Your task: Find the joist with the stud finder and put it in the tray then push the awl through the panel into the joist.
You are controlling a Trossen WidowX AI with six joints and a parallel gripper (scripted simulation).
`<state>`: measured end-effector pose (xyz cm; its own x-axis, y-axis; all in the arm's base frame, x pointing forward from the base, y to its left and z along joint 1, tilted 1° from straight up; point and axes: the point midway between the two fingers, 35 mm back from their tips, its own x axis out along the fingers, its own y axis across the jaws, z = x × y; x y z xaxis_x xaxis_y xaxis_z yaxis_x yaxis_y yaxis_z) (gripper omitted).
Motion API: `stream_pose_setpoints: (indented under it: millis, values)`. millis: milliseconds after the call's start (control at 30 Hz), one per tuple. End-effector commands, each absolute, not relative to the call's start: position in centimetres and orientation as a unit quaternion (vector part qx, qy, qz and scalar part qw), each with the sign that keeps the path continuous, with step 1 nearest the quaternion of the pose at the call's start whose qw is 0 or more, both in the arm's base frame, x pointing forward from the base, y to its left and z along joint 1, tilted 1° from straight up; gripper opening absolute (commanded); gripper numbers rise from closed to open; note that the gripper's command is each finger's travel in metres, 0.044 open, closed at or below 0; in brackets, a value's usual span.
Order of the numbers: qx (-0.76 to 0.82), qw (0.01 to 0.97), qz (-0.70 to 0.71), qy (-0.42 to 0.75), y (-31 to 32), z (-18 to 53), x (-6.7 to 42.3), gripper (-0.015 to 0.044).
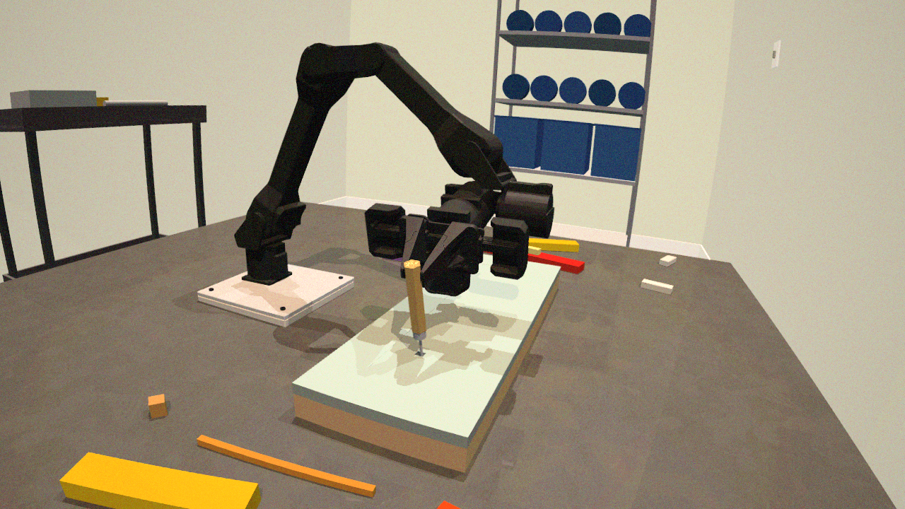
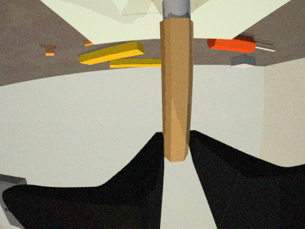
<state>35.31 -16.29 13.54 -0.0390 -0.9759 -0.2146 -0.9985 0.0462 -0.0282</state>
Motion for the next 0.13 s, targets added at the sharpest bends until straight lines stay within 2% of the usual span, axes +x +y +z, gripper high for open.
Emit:
stream_pose_setpoints:
  millis: [0,100]
  values:
    - [-0.687,0.086,0.067,0.718,-16.28,13.22,35.32,0.0000]
    - [-0.687,0.086,0.067,0.718,-16.28,13.22,35.32,0.0000]
